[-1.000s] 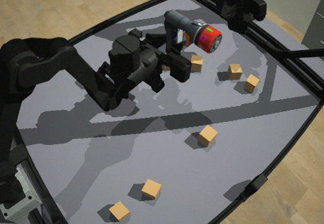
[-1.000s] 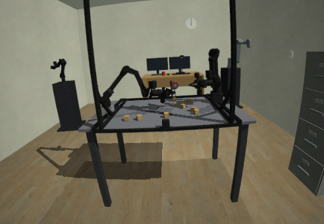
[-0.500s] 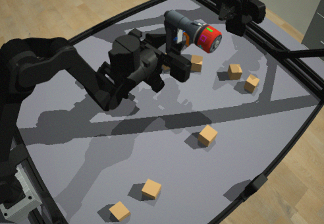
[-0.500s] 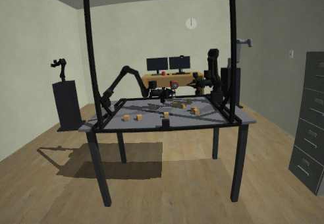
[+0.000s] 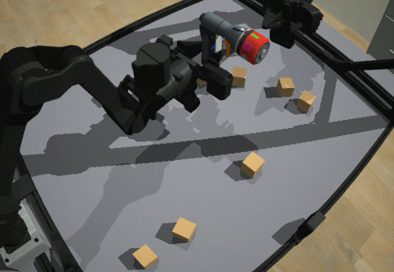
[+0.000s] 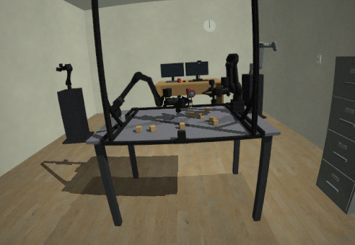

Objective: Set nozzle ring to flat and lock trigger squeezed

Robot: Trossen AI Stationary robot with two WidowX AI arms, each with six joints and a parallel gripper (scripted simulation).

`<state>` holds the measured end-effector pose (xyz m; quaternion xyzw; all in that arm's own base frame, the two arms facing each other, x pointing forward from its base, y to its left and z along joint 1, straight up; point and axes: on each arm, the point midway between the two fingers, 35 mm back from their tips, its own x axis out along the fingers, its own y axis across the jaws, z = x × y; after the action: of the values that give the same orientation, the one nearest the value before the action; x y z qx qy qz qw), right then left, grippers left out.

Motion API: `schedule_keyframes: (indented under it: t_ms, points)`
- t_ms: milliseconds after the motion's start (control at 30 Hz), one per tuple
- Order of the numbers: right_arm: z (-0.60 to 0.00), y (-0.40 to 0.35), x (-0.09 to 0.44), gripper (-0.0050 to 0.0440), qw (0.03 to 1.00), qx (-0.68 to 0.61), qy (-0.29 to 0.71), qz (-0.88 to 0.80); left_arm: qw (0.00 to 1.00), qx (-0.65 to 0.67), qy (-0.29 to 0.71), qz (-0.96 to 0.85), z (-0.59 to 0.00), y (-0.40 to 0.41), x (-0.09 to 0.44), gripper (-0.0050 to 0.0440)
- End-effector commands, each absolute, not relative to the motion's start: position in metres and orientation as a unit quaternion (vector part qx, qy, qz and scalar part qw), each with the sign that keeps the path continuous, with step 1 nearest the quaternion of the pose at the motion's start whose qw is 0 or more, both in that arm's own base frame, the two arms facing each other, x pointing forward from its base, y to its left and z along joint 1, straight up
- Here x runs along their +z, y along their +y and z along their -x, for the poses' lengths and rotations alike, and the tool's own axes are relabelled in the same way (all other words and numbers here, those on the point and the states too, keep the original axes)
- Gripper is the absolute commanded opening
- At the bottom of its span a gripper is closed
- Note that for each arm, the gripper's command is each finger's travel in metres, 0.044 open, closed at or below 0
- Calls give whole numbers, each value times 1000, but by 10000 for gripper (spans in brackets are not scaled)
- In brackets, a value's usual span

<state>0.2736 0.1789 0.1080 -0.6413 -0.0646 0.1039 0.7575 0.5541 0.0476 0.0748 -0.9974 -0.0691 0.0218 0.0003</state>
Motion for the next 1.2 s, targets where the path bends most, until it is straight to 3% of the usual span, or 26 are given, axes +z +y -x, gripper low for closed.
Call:
schedule_keyframes:
  t_ms: [0, 1167]
  points:
    - [-281, 181, 108, 0, 753, 102, -67, 647, 0, 13, -67, 998, -555, 47, 80, 0]
    - [-330, 189, 104, 0, 716, 92, -85, 687, 0, 13, -67, 998, -555, 47, 80, 0]
